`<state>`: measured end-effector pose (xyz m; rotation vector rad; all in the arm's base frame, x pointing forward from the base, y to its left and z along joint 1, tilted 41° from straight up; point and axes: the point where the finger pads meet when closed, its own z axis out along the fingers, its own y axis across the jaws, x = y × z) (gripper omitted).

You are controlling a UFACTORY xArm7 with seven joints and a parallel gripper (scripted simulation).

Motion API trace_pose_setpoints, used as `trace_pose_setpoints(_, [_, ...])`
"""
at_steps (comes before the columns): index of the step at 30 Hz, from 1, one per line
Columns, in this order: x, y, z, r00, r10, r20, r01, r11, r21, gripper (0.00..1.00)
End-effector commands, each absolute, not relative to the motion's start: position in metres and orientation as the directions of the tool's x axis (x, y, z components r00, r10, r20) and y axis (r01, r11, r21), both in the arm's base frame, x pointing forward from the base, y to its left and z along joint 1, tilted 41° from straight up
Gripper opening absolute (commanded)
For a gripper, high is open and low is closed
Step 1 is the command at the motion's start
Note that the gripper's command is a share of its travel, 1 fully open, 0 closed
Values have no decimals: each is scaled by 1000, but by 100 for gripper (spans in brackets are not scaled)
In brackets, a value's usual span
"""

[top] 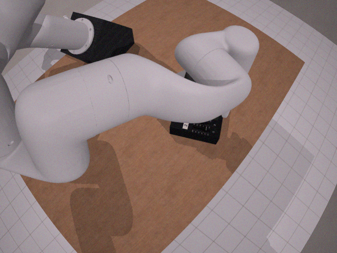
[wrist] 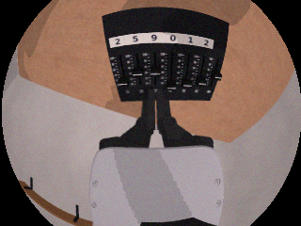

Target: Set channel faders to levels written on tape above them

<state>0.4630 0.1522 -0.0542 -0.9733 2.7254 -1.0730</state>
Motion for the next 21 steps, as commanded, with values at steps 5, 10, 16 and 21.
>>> trace_pose_setpoints(5, [465, 152, -57, -798, -579, 167, -538, 560, -630, 0])
trace_pose_setpoints(10, [466, 150, -59, -798, -579, 167, -538, 560, -630, 0])
trace_pose_setpoints(16, [466, 148, -61, -798, -579, 167, -538, 560, -630, 0])
trace_pose_setpoints(21, [467, 147, -63, -798, -579, 167, -538, 560, -630, 0])
